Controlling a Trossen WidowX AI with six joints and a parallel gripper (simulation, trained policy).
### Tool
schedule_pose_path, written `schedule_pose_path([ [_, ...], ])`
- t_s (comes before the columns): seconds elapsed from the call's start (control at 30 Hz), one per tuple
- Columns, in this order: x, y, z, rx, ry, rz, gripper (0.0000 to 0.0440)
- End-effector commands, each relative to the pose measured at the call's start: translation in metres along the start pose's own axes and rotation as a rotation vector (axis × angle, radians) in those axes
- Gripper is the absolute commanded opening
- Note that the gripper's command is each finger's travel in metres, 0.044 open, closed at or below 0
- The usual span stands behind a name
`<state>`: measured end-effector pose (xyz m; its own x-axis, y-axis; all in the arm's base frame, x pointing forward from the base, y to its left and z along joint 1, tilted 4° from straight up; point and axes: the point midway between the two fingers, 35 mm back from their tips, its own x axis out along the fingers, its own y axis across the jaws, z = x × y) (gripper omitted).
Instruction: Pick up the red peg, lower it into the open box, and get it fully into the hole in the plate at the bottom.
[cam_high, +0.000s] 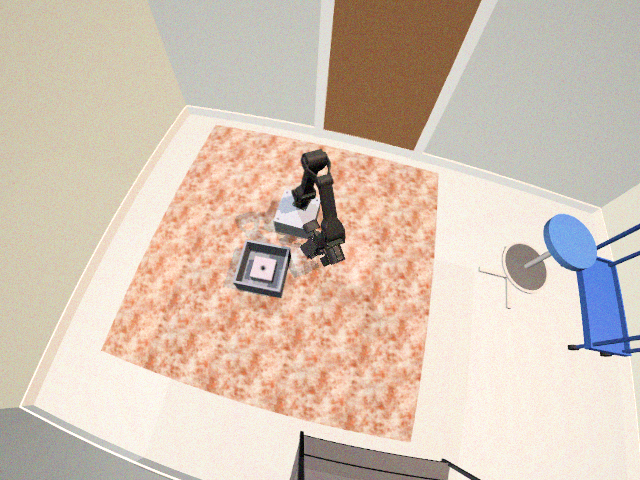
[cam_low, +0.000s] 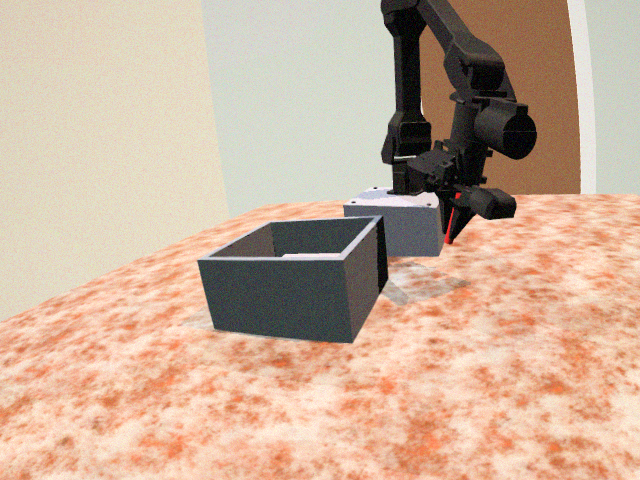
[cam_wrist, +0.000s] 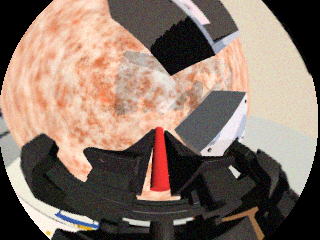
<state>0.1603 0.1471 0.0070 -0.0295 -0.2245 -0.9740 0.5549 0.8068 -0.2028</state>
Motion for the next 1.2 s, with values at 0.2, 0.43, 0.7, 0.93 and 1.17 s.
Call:
schedule_pose_path([
  [0.2, -0.033, 0.003, 0.023, 0.05, -0.043, 0.017, 0.0],
  [0.43, -0.054, 0.005, 0.048, 0.13, -0.071, 0.028, 0.0],
  [0.7, -0.065, 0.003, 0.085, 0.236, -0.102, 0.043, 0.0],
  [0.93, -0.069, -0.002, 0.12, 0.312, -0.121, 0.05, 0.0],
  [1.17, -0.065, -0.011, 0.156, 0.364, -0.13, 0.051, 0.0],
])
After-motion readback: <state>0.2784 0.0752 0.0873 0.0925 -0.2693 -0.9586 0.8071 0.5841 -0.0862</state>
